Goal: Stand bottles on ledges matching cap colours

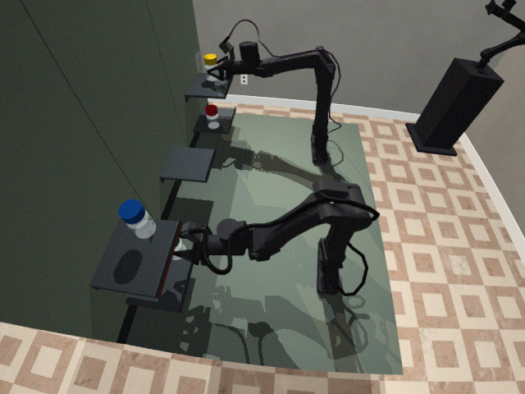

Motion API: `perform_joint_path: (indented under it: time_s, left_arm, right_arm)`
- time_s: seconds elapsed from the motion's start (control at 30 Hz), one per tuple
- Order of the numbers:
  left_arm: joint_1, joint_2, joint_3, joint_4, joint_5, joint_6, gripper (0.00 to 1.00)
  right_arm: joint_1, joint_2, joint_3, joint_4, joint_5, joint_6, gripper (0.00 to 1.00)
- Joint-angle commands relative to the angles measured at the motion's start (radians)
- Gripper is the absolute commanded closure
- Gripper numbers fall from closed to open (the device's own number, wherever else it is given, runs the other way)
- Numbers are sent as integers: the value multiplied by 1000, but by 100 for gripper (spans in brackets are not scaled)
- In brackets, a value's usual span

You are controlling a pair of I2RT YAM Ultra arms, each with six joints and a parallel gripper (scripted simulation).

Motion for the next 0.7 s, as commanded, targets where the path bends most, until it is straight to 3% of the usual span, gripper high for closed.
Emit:
perform_joint_path:
  time_s: [0.0, 0.23, 0.57, 0.67]
  left_arm:
    - [3, -25, 34, -11, 7, 6, 51]
    - [4, -30, 17, 14, 7, 6, 51]
    - [10, -50, -10, 8, 10, 7, 51]
    - [12, -58, -34, -13, 9, 6, 51]
  right_arm:
    - [12, -9, 41, 6, 9, 7, 28]
    - [4, -19, 29, 7, 0, 6, 40]
    - [2, -23, 35, 8, -7, 5, 49]
    - [1, -23, 25, 8, -12, 5, 83]
